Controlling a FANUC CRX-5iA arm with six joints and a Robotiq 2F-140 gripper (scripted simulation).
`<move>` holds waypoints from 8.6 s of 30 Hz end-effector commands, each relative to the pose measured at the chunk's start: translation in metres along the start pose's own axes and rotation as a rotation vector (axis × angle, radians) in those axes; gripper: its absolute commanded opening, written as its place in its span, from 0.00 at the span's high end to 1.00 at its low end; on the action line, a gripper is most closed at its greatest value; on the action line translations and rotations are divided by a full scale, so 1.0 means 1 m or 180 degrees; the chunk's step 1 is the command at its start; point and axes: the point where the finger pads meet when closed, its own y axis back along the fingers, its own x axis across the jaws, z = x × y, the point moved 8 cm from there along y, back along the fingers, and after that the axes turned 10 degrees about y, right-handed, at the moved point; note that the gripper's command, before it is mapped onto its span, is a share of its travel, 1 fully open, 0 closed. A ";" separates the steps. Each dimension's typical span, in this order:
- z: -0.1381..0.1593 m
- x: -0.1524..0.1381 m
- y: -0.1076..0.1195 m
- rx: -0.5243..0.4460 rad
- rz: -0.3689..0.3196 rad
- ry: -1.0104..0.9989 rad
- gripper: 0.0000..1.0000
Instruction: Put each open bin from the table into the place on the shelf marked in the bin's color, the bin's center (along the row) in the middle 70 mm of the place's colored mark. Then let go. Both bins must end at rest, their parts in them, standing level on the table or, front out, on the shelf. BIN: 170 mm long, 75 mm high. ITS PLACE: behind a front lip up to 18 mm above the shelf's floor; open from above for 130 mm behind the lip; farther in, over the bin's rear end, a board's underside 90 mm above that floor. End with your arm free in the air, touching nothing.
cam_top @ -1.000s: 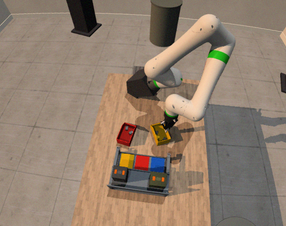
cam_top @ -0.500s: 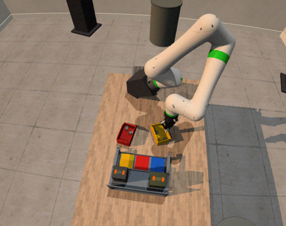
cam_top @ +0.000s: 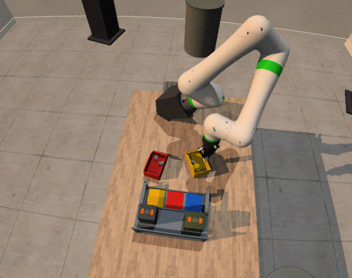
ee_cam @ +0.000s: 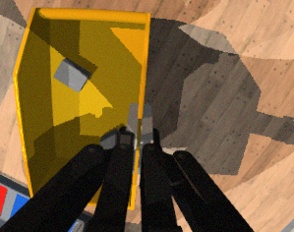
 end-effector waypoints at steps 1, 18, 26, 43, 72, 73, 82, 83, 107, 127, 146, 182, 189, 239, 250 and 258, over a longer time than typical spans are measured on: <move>0.000 0.000 0.003 -0.0001 -0.0001 0.0000 1.00; 0.000 0.000 0.013 -0.0001 -0.0001 0.0000 1.00; 0.000 0.000 0.013 -0.0001 -0.0001 0.0000 1.00; 0.000 0.000 0.013 -0.0001 -0.0001 -0.0005 1.00; 0.022 -0.008 0.013 -0.0001 -0.0001 -0.0377 1.00; 0.024 -0.008 0.013 -0.0001 -0.0001 -0.0402 1.00; 0.035 -0.012 0.013 -0.0001 -0.0001 -0.0589 1.00; 0.037 -0.012 0.013 -0.0001 -0.0001 -0.0616 1.00; 0.068 -0.023 0.013 -0.0001 -0.0001 -0.1154 1.00; 0.078 -0.026 0.014 -0.0001 -0.0001 -0.1320 1.00; 0.079 -0.026 0.014 -0.0001 -0.0001 -0.1332 1.00; 0.079 -0.026 0.012 -0.0001 -0.0001 -0.1332 1.00; 0.079 -0.026 0.011 -0.0001 -0.0001 -0.1332 1.00; 0.079 -0.026 -0.003 -0.0001 -0.0001 -0.1332 1.00; 0.079 -0.026 -0.007 -0.0001 -0.0001 -0.1332 1.00; 0.079 -0.026 -0.009 -0.0001 -0.0001 -0.1332 1.00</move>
